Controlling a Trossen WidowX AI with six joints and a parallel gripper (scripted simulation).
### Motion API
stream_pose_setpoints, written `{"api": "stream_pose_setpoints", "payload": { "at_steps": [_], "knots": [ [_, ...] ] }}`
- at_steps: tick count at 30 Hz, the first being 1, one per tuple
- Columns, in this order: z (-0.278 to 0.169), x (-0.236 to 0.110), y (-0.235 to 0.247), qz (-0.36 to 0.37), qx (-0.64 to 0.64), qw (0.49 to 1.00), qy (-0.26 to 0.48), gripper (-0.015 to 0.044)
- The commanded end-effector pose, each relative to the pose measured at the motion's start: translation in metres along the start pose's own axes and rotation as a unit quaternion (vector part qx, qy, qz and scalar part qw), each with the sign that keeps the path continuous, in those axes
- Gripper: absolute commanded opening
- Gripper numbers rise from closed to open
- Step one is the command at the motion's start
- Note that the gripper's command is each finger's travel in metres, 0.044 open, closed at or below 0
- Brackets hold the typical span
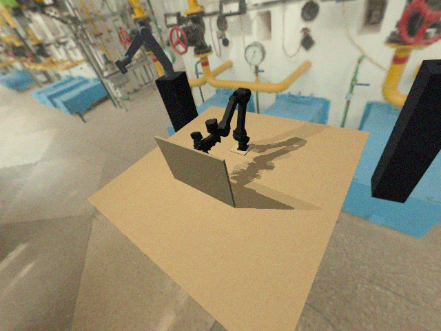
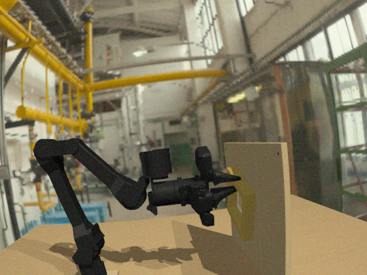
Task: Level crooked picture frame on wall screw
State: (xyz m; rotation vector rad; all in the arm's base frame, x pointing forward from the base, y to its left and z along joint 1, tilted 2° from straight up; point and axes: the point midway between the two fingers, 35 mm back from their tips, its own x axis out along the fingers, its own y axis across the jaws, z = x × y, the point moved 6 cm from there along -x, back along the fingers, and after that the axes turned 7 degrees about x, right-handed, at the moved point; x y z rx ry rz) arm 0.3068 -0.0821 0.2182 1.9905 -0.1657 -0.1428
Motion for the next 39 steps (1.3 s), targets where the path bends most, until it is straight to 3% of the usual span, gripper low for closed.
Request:
{"api": "stream_pose_setpoints", "payload": {
  "at_steps": [1, 39],
  "knots": [
    [0.0002, -0.0001, 0.0, 0.004, 0.001, 1.0, -0.002, 0.0],
    [-0.0009, 0.0001, -0.001, 0.0, -0.071, 0.998, -0.001, 0.0]
  ]
}}
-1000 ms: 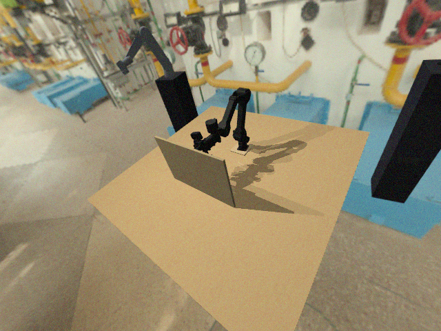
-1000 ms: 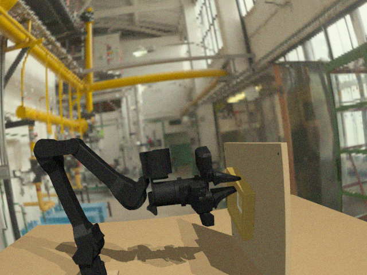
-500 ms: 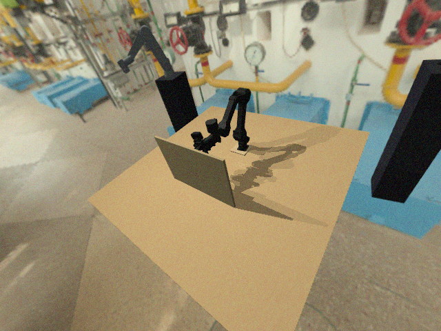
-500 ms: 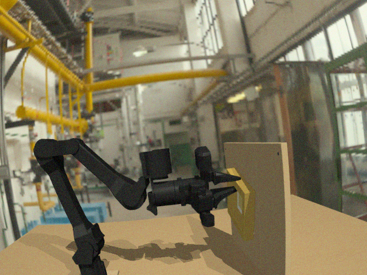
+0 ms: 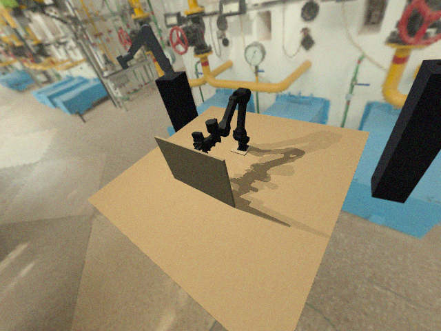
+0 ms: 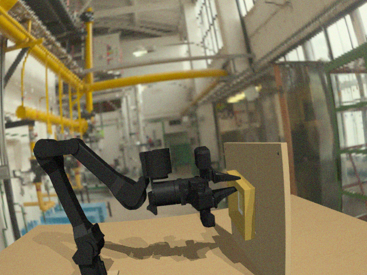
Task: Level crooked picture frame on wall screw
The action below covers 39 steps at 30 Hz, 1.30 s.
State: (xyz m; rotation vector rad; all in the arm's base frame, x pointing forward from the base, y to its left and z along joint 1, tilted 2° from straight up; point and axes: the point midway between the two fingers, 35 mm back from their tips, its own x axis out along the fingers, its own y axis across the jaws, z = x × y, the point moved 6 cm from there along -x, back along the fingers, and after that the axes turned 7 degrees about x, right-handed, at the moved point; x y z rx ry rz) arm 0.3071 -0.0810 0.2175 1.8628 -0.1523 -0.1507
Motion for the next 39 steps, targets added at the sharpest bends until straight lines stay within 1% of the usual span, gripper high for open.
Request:
{"api": "stream_pose_setpoints", "payload": {
  "at_steps": [1, 30, 39],
  "knots": [
    [-0.0003, 0.0, 0.0002, 0.0, -0.01, 1.0, 0.0, 0.0],
    [-0.001, -0.0002, 0.0013, 0.0, -0.087, 0.996, -0.001, 0.0],
    [-0.0008, -0.0002, 0.0012, 0.0, -0.079, 0.997, 0.0, 0.0236]
  ]
}}
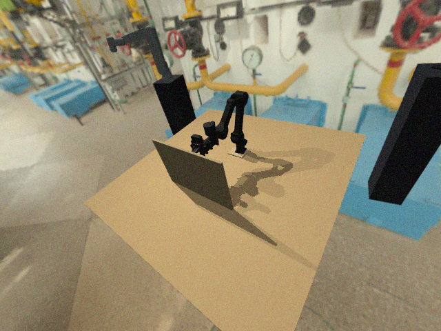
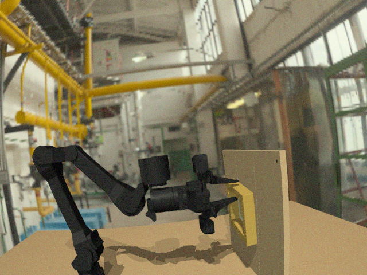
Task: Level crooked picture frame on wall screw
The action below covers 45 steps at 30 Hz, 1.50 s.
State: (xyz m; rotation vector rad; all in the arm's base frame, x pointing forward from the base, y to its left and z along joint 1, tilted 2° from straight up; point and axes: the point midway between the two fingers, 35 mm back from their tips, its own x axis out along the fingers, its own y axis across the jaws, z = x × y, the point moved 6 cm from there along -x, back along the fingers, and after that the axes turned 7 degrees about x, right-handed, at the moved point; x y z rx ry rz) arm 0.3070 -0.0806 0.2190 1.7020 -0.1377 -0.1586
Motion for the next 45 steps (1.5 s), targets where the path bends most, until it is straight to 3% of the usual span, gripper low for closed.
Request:
{"api": "stream_pose_setpoints", "payload": {
  "at_steps": [1, 6, 18, 23, 34, 45],
  "knots": [
    [0.0, 0.0, 0.0, 0.0, 0.002, 1.0, 0.0, 0.026],
    [0.0, -0.005, 0.001, 0.0, 0.009, 1.0, 0.0, 0.026],
    [0.0, -0.096, -0.005, 0.001, 0.138, 0.99, -0.003, 0.026],
    [0.002, -0.099, 0.001, 0.005, 0.138, 0.99, -0.004, 0.026],
    [0.005, -0.182, 0.028, -0.002, 0.212, 0.977, -0.004, 0.026],
    [0.004, -0.183, 0.028, -0.002, 0.213, 0.977, -0.004, 0.026]
  ]
}}
